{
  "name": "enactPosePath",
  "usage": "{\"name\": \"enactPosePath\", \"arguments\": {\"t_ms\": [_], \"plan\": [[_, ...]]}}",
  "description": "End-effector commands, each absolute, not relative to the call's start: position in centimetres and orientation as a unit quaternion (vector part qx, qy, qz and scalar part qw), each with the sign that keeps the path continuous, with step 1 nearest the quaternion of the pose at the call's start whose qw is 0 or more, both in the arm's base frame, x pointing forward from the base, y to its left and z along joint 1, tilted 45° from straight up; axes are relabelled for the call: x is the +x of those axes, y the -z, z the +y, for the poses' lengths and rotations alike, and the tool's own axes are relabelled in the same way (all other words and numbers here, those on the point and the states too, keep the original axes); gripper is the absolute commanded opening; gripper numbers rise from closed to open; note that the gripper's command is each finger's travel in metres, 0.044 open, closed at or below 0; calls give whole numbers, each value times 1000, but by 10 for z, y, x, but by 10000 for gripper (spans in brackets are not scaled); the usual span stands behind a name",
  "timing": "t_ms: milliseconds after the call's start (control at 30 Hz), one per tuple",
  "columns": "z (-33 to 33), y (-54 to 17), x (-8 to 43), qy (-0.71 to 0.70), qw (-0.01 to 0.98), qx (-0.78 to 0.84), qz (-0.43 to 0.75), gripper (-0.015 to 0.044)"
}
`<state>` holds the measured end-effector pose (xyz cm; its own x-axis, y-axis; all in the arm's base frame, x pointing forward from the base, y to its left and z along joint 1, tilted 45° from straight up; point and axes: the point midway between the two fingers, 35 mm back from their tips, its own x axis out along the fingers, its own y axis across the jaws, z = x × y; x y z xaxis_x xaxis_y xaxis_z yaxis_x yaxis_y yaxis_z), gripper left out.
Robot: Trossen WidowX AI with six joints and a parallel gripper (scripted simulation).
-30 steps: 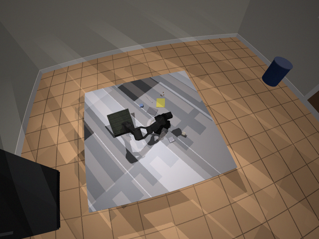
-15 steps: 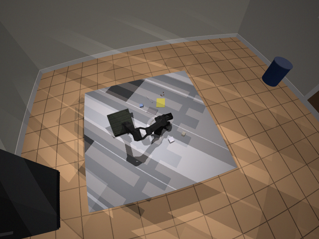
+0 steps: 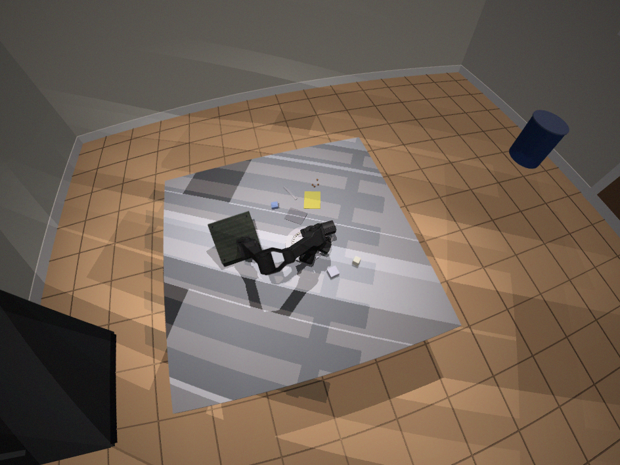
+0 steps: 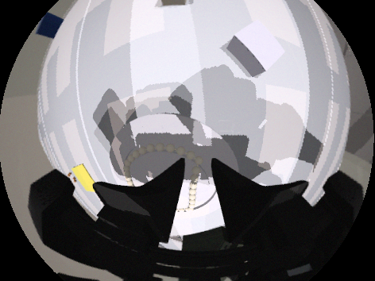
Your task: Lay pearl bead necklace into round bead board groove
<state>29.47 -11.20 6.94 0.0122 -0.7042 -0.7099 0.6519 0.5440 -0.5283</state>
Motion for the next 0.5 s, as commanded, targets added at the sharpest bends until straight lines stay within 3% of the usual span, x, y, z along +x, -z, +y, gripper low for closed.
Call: {"name": "enactPosePath", "arguments": {"t_ms": [0, 267, 467], "plan": [[-112, -70, 295, 477, 711, -25, 516, 236], [-111, -70, 294, 476, 710, -28, 518, 440], [-109, -72, 294, 476, 712, -28, 515, 440]]}}
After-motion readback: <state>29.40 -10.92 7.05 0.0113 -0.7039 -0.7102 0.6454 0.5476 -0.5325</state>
